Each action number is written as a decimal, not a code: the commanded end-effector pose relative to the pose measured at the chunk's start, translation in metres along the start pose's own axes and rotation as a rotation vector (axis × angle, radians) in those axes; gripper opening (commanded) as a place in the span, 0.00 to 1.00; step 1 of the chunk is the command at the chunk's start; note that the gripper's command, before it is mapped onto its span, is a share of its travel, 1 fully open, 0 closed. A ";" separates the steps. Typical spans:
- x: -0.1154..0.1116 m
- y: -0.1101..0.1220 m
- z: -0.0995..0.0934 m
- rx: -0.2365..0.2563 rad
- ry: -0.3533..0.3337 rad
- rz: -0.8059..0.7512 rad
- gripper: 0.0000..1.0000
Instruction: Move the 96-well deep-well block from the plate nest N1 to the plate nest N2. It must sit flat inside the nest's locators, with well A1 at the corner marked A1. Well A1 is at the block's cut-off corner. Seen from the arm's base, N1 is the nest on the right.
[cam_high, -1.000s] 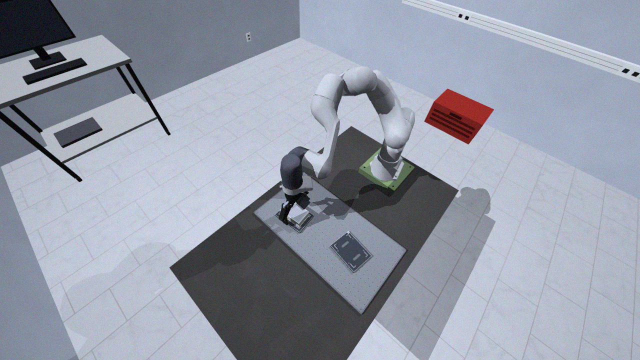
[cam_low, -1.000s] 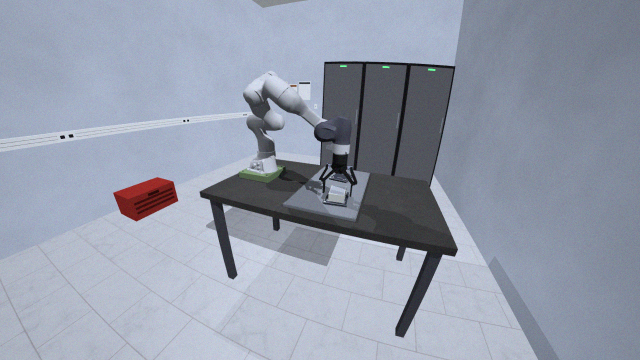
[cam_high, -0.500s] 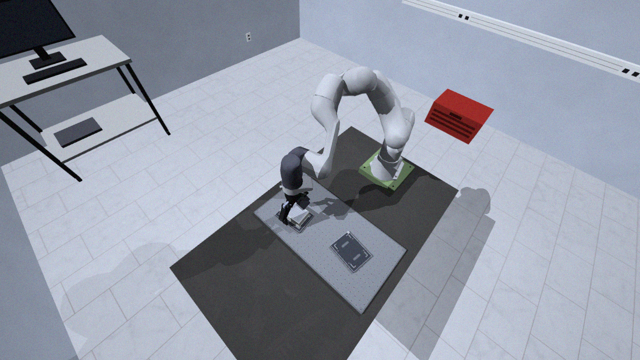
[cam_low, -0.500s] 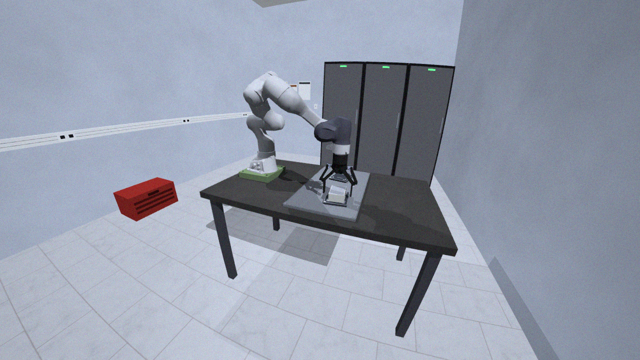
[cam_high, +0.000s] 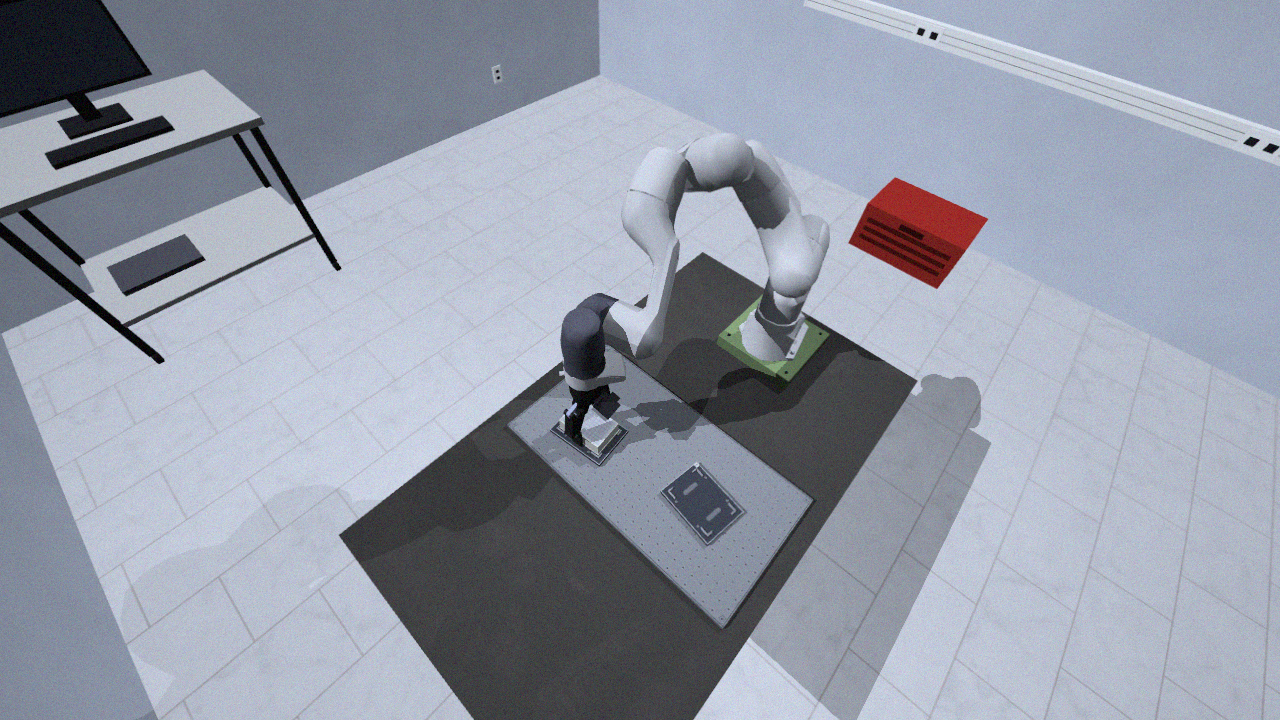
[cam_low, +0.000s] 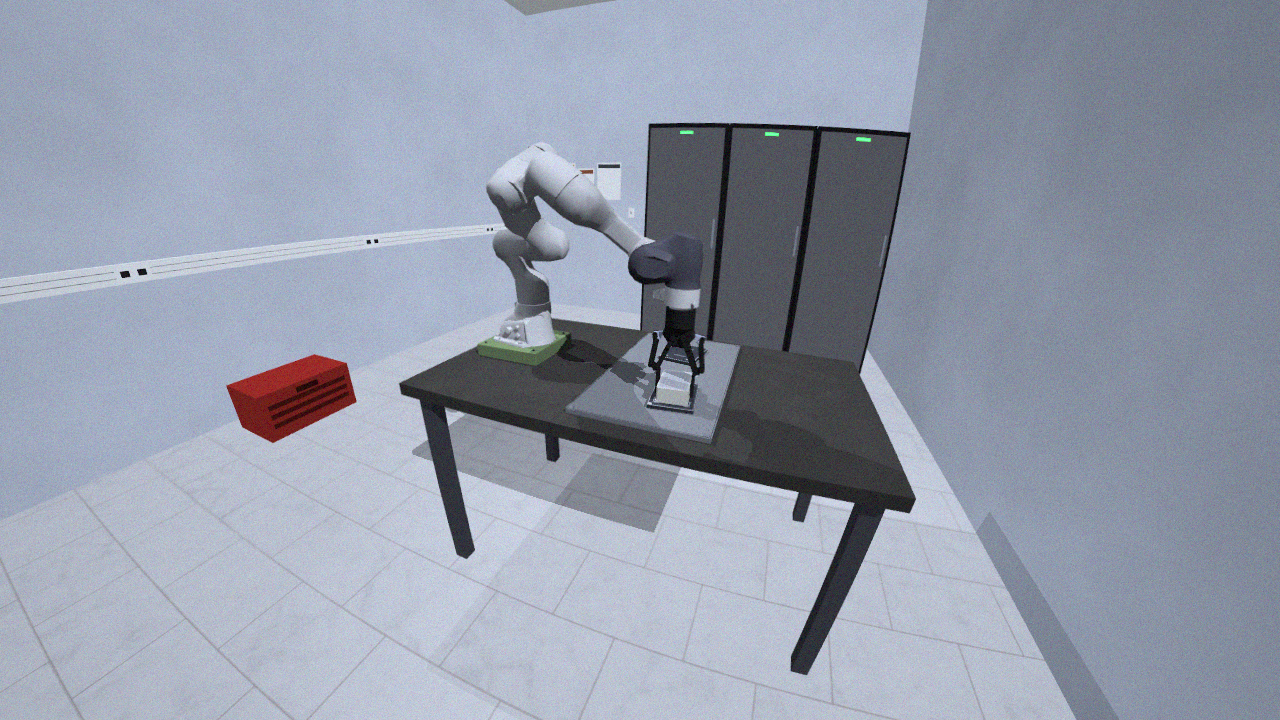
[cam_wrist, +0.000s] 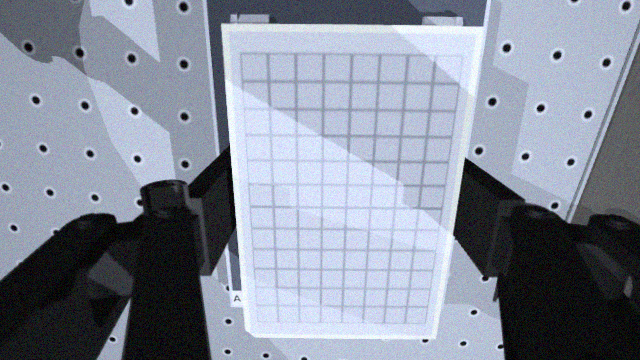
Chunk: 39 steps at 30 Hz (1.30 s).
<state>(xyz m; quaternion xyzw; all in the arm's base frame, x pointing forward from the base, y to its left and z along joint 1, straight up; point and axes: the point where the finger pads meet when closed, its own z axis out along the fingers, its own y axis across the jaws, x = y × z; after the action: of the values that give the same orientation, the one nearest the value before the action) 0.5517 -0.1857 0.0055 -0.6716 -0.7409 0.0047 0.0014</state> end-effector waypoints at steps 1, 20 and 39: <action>0.000 0.001 -0.001 -0.003 -0.002 0.005 0.63; 0.000 0.001 -0.001 -0.003 -0.002 0.005 0.61; 0.000 0.001 -0.001 -0.003 -0.002 0.005 0.60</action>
<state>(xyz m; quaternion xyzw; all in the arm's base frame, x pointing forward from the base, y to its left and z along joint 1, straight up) 0.5527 -0.1858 0.0062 -0.6716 -0.7409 0.0041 0.0004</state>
